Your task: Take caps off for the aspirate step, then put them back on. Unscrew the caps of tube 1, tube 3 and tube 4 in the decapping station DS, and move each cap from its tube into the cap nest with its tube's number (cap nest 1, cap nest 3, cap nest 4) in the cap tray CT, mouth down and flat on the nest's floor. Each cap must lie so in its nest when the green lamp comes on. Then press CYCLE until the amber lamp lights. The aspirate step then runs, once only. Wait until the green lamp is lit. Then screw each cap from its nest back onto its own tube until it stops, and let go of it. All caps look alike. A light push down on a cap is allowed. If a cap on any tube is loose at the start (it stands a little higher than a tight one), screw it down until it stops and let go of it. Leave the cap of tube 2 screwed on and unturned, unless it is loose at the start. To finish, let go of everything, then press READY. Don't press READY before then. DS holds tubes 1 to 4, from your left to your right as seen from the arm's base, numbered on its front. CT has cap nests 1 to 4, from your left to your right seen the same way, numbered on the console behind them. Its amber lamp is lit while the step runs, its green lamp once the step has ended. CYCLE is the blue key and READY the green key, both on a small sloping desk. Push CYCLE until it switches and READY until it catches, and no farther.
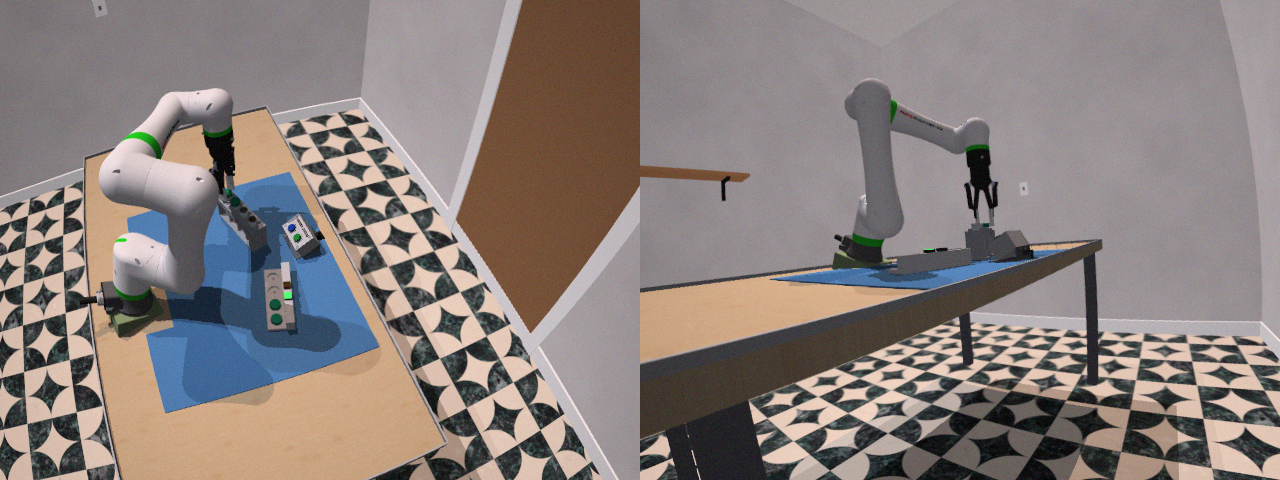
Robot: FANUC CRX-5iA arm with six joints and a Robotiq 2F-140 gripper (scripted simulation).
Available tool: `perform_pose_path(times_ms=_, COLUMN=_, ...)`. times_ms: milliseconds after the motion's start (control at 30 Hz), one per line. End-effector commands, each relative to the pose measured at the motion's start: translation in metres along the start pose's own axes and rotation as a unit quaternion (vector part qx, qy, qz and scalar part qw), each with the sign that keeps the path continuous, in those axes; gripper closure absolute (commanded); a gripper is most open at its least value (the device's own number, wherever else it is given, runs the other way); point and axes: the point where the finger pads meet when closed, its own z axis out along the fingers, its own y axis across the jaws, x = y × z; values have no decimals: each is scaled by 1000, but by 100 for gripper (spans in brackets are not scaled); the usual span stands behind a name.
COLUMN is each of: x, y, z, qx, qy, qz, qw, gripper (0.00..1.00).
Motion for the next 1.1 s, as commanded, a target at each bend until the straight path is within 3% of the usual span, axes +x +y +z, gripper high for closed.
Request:
perform_pose_path(times_ms=0, x=0, y=0, z=0, qx=-2, qy=-4, qz=-4, qw=1000, gripper=100)
perform_pose_path(times_ms=433, x=0, y=0, z=0, qx=-2, qy=-4, qz=-4, qw=1000, gripper=100)
perform_pose_path(times_ms=600, x=0, y=0, z=0, qx=-2, qy=-3, qz=120, qw=993, gripper=100)
perform_pose_path(times_ms=667, x=0, y=0, z=0, qx=-2, qy=-3, qz=120, qw=993, gripper=100)
perform_pose_path(times_ms=833, x=0, y=0, z=0, qx=-3, qy=-3, qz=243, qw=970, gripper=100)
perform_pose_path(times_ms=1067, x=0, y=0, z=1, qx=-3, qy=-3, qz=385, qw=923, gripper=100)
